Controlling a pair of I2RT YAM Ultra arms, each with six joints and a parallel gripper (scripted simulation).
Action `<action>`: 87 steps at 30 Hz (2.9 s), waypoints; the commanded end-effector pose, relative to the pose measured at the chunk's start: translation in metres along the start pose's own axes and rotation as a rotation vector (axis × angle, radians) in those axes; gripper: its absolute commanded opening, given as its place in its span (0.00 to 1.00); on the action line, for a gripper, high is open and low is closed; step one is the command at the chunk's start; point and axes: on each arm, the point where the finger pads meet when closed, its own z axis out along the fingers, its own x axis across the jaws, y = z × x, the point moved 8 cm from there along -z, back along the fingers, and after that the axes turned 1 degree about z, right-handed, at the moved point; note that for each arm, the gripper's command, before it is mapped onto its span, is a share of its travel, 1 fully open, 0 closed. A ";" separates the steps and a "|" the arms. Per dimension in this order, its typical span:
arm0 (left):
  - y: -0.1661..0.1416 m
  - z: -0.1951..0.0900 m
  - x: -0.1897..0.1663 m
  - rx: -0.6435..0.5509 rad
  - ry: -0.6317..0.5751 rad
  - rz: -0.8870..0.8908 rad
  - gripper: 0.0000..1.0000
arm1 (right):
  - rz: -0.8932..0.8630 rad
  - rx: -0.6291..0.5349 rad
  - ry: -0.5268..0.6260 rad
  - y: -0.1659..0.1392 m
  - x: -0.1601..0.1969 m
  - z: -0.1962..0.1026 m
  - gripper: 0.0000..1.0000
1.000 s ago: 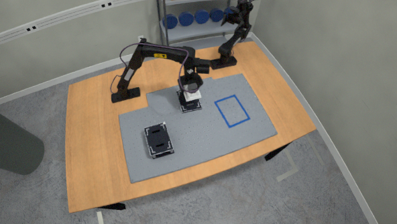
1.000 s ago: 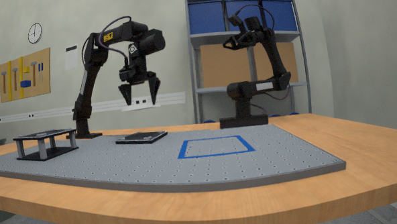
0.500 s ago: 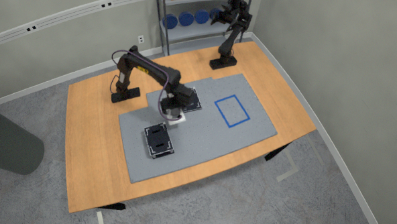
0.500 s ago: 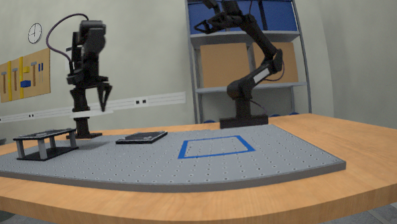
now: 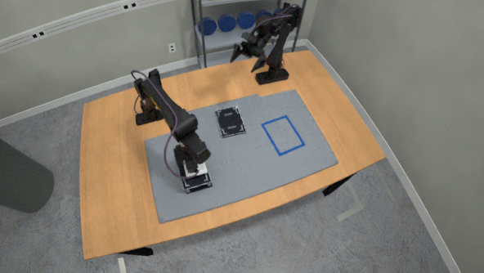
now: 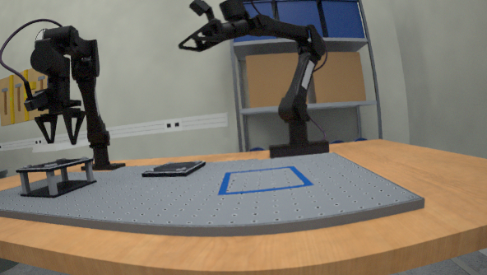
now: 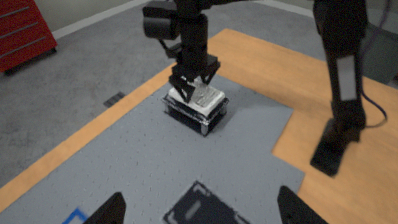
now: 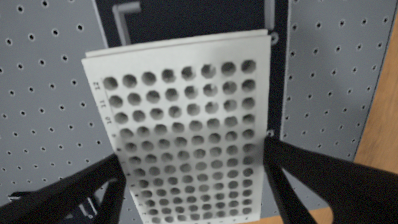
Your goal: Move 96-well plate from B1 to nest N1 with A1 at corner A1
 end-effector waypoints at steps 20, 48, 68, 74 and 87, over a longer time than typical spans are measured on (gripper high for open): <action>-0.042 0.102 0.008 0.046 0.034 -0.012 1.00 | -0.018 -0.021 0.017 0.013 -0.009 -0.003 0.79; -0.043 0.102 0.005 0.046 0.020 -0.006 1.00 | -0.019 -0.033 0.023 0.014 -0.012 0.003 0.79; -0.043 0.102 0.005 0.046 0.020 -0.006 1.00 | -0.018 -0.039 0.022 0.015 -0.013 -0.001 0.79; -0.043 0.102 0.005 0.046 0.020 -0.006 1.00 | -0.018 -0.025 0.017 0.012 -0.014 -0.012 0.79; -0.043 0.102 0.005 0.046 0.020 -0.006 1.00 | -0.013 -0.034 0.019 0.016 -0.014 -0.016 0.79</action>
